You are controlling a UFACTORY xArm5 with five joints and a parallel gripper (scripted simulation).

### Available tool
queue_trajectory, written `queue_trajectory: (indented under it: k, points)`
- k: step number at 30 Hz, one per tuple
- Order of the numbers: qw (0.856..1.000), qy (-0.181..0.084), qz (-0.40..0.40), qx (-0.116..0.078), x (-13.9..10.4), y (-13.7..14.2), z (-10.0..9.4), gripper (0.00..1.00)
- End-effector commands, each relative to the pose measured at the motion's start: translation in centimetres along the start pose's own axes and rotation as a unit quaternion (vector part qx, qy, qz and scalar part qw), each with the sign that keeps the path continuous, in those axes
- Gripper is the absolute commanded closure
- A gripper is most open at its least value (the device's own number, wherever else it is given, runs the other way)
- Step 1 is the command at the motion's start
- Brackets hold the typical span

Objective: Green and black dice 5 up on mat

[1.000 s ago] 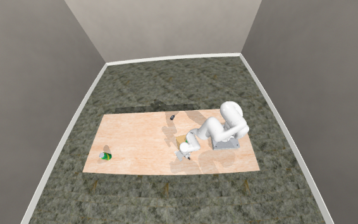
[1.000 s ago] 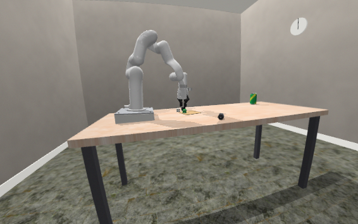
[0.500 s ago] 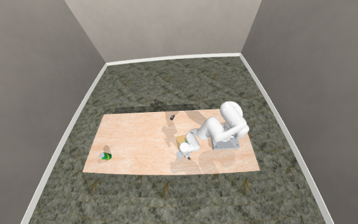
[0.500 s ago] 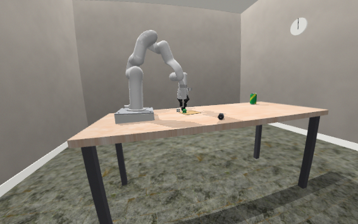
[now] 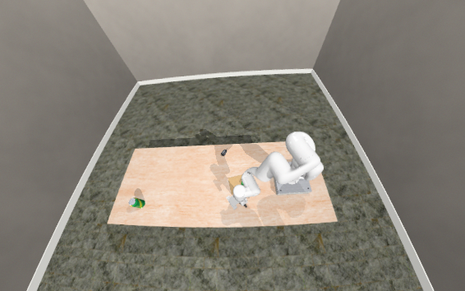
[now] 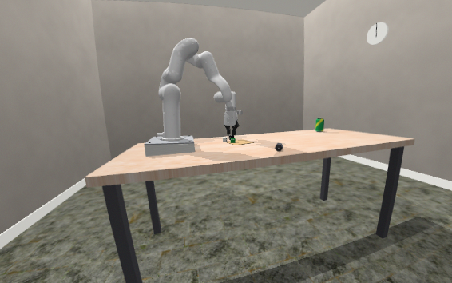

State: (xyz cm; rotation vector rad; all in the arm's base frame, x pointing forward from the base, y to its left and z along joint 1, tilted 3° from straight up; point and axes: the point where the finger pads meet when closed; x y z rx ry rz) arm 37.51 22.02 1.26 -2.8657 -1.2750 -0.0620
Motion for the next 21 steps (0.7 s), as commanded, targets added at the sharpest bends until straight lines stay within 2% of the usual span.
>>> queue_trajectory:
  k: [1,21]
  points:
    - [1.0,0.002,0.0,0.0,0.1,0.0,0.2,0.53]
    - [1.0,0.002,0.0,-0.001,0.1,0.1,3.2,0.53]
Point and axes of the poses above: the point where the finger pads meet when closed, its own z axis out along the fingers, its own y axis across the jaws, x = y × z, and after that the axes turned 5 degrees about -z, right-handed
